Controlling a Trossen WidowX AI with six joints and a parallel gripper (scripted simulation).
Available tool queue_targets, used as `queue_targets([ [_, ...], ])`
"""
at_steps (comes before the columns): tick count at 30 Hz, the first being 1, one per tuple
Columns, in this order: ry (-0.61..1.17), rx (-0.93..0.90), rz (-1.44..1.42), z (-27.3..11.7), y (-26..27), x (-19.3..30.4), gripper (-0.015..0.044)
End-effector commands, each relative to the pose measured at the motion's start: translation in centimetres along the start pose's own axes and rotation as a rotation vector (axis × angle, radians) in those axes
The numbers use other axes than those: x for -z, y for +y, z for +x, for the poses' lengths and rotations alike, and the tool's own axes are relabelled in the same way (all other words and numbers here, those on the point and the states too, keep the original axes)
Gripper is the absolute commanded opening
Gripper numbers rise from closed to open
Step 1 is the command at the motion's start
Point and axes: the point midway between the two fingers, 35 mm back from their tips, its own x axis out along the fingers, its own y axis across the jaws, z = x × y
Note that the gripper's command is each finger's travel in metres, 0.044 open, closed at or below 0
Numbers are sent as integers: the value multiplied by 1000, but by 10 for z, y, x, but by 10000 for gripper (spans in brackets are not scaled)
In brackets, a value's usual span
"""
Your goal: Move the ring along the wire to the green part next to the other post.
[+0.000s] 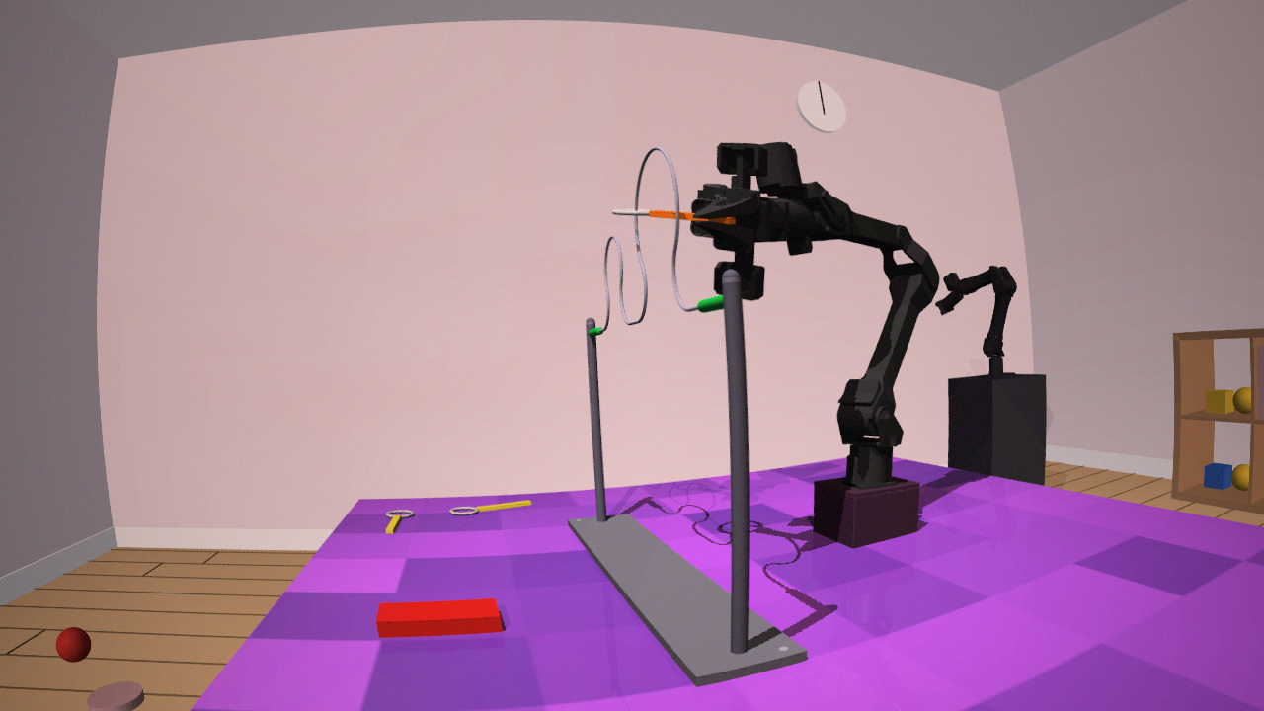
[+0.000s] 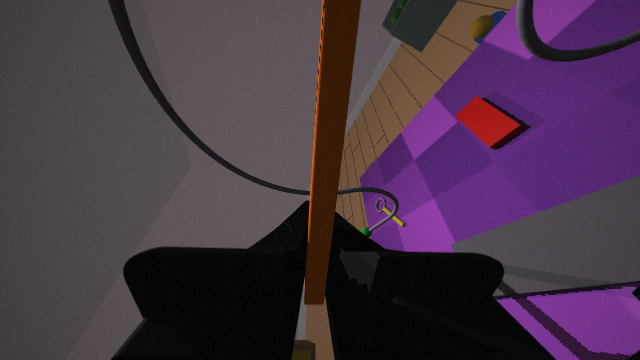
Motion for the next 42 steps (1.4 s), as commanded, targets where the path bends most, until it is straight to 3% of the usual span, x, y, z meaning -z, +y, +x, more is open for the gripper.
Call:
queue_targets([
  [1,-1,30,-53,0,-1,0,-150],
  [42,-3,294,-499,-3,-19,-5,-150],
])
